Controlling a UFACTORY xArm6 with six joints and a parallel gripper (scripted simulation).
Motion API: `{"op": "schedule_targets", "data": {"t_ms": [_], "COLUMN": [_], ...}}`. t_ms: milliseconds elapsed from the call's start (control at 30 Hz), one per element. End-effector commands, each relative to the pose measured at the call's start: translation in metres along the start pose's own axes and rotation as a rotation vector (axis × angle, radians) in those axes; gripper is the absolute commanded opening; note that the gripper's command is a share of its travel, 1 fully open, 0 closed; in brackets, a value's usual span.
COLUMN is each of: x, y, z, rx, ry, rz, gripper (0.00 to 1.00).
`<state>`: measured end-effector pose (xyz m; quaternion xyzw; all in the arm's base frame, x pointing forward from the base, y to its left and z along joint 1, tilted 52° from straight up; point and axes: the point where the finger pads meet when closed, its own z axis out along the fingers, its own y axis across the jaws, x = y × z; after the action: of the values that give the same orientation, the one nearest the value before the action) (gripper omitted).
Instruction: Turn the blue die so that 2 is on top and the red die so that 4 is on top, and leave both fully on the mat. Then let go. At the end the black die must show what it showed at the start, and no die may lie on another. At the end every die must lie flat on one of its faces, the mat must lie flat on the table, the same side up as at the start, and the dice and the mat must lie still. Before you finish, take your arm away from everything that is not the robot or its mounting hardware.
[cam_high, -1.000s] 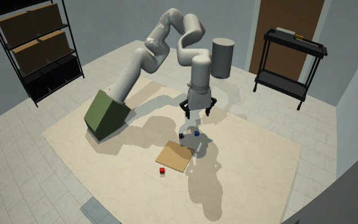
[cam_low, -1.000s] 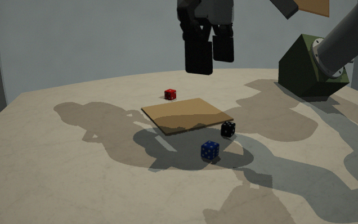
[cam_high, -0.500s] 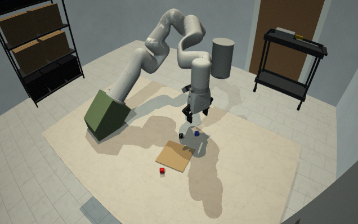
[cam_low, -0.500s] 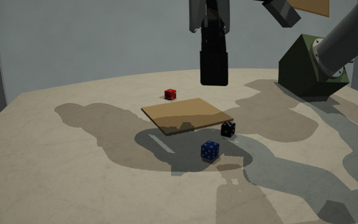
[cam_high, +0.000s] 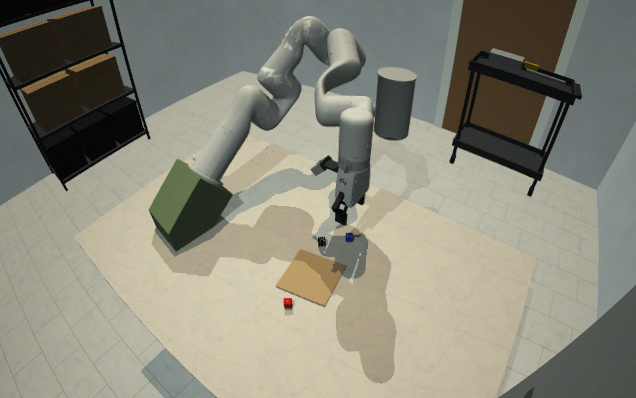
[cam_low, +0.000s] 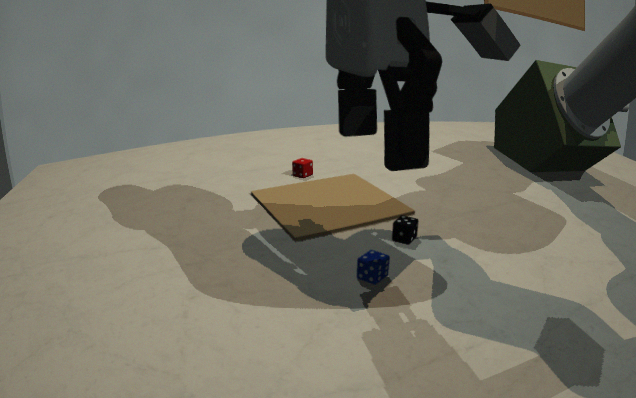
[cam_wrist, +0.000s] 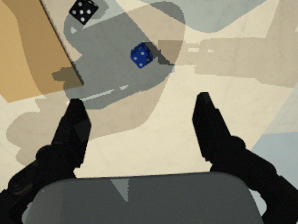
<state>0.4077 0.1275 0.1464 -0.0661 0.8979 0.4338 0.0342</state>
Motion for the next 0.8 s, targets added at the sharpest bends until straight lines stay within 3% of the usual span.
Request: {"op": "schedule_targets", "data": {"t_ms": [0, 433, 700, 733, 767], "x": [0.0, 0.001, 0.002, 0.002, 0.002], "y": [0.0, -0.001, -0.001, -0.001, -0.001], "z": [0.004, 0.015, 0.017, 0.017, 0.017], "rx": [-0.005, -0.002, -0.001, -0.001, -0.001], "ry": [-0.009, -0.009, -0.009, -0.009, -0.009], "rz": [-0.175, -0.496, -0.582, -0.582, -0.582], "gripper": [1.0, 1.0, 1.0, 0.36, 0.36]}}
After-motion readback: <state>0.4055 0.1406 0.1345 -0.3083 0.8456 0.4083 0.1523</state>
